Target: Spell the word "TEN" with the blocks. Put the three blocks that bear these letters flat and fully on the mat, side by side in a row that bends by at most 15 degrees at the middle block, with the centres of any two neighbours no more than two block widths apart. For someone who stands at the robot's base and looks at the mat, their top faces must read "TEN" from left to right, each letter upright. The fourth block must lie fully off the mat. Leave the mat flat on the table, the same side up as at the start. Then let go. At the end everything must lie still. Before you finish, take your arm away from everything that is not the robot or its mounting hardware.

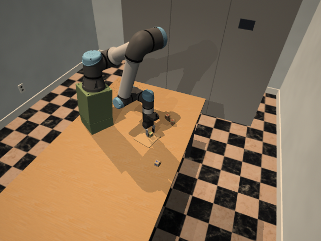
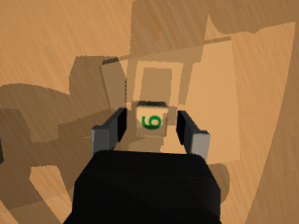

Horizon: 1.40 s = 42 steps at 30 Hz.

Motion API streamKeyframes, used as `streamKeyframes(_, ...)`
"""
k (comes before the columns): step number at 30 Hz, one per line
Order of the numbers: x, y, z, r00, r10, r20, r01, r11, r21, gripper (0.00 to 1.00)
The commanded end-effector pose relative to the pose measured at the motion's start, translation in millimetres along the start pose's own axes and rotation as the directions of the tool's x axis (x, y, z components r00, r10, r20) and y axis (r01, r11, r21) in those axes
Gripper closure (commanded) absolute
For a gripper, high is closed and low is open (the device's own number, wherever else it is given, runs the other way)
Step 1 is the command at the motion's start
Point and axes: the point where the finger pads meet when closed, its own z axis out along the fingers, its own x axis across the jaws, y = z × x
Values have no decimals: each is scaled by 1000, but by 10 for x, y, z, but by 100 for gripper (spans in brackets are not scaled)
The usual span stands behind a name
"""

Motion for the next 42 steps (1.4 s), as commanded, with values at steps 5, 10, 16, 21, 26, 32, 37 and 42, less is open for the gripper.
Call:
streamKeyframes(5,-1,-3,144,1000,0,0,0,1000,1,0)
streamKeyframes(10,-1,-3,176,1000,0,0,0,1000,1,0)
streamKeyframes(16,-1,-3,177,1000,0,0,0,1000,1,0)
streamKeyframes(21,-1,-3,177,1000,0,0,0,1000,1,0)
streamKeyframes(26,-1,-3,177,1000,0,0,0,1000,1,0)
streamKeyframes(32,-1,-3,177,1000,0,0,0,1000,1,0)
streamKeyframes(37,-1,-3,177,1000,0,0,0,1000,1,0)
streamKeyframes(42,-1,-3,177,1000,0,0,0,1000,1,0)
